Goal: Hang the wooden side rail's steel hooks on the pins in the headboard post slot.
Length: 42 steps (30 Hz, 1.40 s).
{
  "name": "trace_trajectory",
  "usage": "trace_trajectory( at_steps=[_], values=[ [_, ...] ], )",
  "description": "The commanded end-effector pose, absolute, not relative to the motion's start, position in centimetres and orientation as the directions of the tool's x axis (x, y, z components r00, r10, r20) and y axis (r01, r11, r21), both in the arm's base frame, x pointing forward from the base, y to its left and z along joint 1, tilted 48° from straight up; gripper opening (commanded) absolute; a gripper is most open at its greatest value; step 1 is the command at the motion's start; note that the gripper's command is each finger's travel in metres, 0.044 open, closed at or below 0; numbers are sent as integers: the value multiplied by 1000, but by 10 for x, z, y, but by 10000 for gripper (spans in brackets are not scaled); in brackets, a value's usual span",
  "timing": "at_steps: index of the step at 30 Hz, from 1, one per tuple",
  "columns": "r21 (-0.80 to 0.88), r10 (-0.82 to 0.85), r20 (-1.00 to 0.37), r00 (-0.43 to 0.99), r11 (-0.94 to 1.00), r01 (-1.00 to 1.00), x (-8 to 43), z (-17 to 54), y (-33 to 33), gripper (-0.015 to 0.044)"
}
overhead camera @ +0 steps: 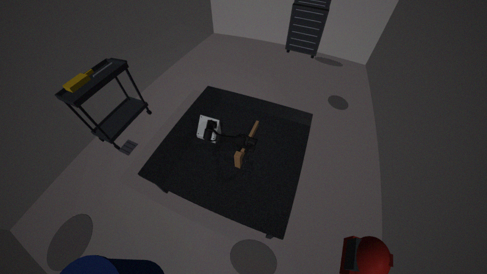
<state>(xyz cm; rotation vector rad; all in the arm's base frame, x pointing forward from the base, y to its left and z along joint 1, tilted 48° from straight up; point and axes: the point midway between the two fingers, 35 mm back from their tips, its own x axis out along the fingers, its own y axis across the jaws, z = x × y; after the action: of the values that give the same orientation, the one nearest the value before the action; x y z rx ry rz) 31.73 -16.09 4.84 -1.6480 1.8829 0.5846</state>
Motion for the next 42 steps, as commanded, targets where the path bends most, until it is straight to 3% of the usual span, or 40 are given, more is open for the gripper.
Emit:
trace_trajectory(
  at_steps=[1,42],
  values=[
    [-42,-745,-663,-79,142,-989,320,51,-161,0],
    [-42,-745,-662,-79,142,-989,318,54,-165,0]
  ],
)
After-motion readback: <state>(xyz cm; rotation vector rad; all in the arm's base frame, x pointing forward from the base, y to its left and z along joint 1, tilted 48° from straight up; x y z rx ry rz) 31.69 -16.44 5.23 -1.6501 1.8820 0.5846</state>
